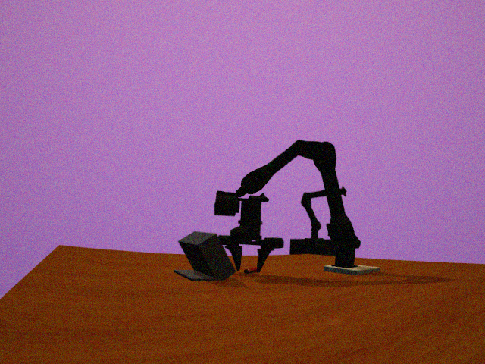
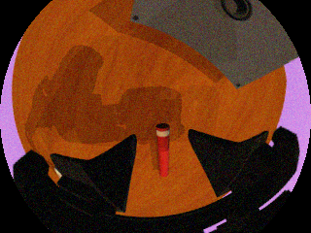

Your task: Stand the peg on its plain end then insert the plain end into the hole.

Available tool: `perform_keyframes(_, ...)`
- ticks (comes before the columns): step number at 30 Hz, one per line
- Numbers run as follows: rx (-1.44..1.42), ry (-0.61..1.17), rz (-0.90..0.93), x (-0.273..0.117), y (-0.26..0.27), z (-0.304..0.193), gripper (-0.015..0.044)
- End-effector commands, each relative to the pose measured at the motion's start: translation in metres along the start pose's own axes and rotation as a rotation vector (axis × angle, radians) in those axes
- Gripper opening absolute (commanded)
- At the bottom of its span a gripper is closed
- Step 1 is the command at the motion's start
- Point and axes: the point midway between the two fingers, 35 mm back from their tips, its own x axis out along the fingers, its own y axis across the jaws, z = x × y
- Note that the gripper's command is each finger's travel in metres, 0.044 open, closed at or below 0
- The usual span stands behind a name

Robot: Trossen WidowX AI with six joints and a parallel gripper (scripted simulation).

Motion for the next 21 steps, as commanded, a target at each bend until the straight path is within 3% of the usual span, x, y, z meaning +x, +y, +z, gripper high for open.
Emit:
perform_keyframes(1, -0.004, -0.005, 0.002, 0.0005, 0.0002, 0.0009, 0.0204)
perform_keyframes(5, -0.004, -0.005, 0.002, 0.0005, 0.0002, 0.0009, 0.011)
perform_keyframes(14, -0.004, -0.005, 0.002, 0.0005, 0.0002, 0.0009, 0.011)
perform_keyframes(21, -0.004, -0.005, 0.002, 0.0005, 0.0002, 0.0009, 0.0063)
